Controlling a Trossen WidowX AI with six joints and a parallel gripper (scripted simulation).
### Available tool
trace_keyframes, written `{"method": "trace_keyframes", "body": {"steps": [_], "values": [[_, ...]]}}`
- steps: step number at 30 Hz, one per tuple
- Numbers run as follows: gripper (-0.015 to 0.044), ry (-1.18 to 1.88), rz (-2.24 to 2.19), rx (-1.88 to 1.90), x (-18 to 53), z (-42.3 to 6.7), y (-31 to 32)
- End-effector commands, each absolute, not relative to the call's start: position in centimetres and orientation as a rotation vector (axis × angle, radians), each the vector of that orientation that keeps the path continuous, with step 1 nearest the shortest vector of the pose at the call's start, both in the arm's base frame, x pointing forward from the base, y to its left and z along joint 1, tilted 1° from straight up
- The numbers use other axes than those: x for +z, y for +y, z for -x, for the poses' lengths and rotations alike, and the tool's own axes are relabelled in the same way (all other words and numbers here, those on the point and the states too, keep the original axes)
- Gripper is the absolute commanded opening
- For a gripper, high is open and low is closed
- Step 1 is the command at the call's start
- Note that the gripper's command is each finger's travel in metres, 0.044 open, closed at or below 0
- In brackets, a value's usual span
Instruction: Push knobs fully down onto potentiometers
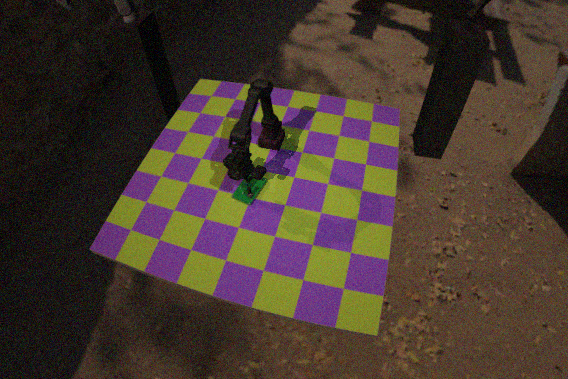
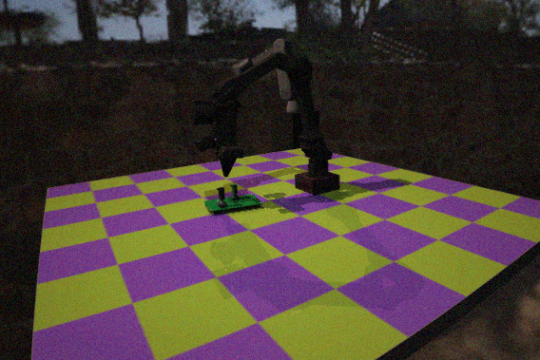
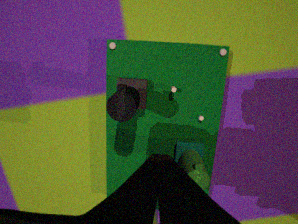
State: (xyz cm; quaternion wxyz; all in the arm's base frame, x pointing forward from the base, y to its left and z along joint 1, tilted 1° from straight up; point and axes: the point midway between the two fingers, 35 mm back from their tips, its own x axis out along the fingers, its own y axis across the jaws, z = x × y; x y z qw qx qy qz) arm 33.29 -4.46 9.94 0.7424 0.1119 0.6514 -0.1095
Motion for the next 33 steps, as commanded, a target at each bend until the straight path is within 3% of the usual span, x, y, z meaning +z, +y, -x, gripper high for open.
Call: {"method": "trace_keyframes", "body": {"steps": [1,33], "values": [[0.0000,1.430,-0.372,-0.351,9.7,-33.5,-4.3],[0.0000,1.143,-1.245,-1.154,11.0,-34.9,-3.5]]}}
